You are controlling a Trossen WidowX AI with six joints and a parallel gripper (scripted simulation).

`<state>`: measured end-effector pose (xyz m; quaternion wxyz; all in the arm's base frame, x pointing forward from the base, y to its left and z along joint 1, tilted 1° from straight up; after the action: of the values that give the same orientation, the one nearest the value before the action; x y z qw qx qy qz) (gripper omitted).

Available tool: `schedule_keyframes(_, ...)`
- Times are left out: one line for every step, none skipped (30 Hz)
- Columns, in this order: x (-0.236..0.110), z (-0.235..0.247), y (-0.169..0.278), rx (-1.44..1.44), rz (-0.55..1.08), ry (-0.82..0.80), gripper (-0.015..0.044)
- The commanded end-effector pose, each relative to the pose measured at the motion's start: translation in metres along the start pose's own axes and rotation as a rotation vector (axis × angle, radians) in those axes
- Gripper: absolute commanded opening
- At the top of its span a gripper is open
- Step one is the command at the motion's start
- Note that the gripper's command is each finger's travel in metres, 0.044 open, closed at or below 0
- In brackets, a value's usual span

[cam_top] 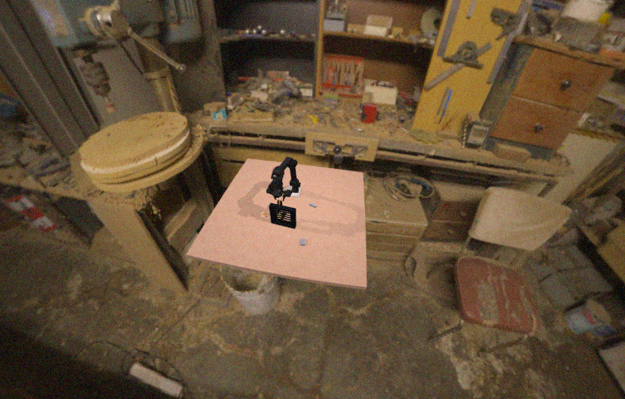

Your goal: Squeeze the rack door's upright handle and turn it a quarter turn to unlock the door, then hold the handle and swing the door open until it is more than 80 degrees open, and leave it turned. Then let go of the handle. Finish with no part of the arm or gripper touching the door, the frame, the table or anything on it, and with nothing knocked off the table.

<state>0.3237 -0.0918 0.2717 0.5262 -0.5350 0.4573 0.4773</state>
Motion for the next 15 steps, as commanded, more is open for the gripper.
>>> schedule_keyframes(0.009, -0.001, 0.0, 0.006, 0.02, 0.003, 0.0287)
schedule_keyframes(0.011, -0.001, 0.0, 0.006, 0.022, 0.003, 0.0287)
schedule_keyframes(0.013, -0.001, 0.0, 0.006, 0.025, 0.003, 0.0287)
schedule_keyframes(0.014, -0.001, -0.001, 0.007, 0.028, 0.003, 0.0287)
schedule_keyframes(0.016, -0.001, -0.001, 0.007, 0.03, 0.003, 0.0287)
schedule_keyframes(0.017, -0.001, -0.001, 0.008, 0.033, 0.003, 0.0287)
schedule_keyframes(0.019, -0.001, -0.001, 0.008, 0.036, 0.003, 0.0287)
schedule_keyframes(0.021, -0.001, -0.001, 0.008, 0.038, 0.003, 0.0287)
schedule_keyframes(0.022, -0.001, -0.001, 0.009, 0.041, 0.003, 0.0287)
schedule_keyframes(0.024, -0.001, -0.001, 0.009, 0.044, 0.003, 0.0287)
schedule_keyframes(0.026, -0.001, -0.001, 0.009, 0.046, 0.003, 0.0287)
schedule_keyframes(0.027, -0.001, -0.001, 0.01, 0.049, 0.003, 0.0287)
schedule_keyframes(0.029, -0.001, -0.001, 0.01, 0.052, 0.004, 0.0287)
schedule_keyframes(0.03, -0.001, -0.001, 0.011, 0.054, 0.004, 0.0287)
schedule_keyframes(0.032, -0.001, -0.001, 0.011, 0.057, 0.004, 0.0287)
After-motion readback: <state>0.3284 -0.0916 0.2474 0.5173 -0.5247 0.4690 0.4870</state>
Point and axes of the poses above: the point midway between the two fingers, 35 mm back from their tips, its own x axis out along the fingers, its own z axis across the jaws, y = z × x, the point moved 5 cm from there along -x, back along the fingers, and after that the axes turned 13 degrees about -x, right-handed, at the moved point
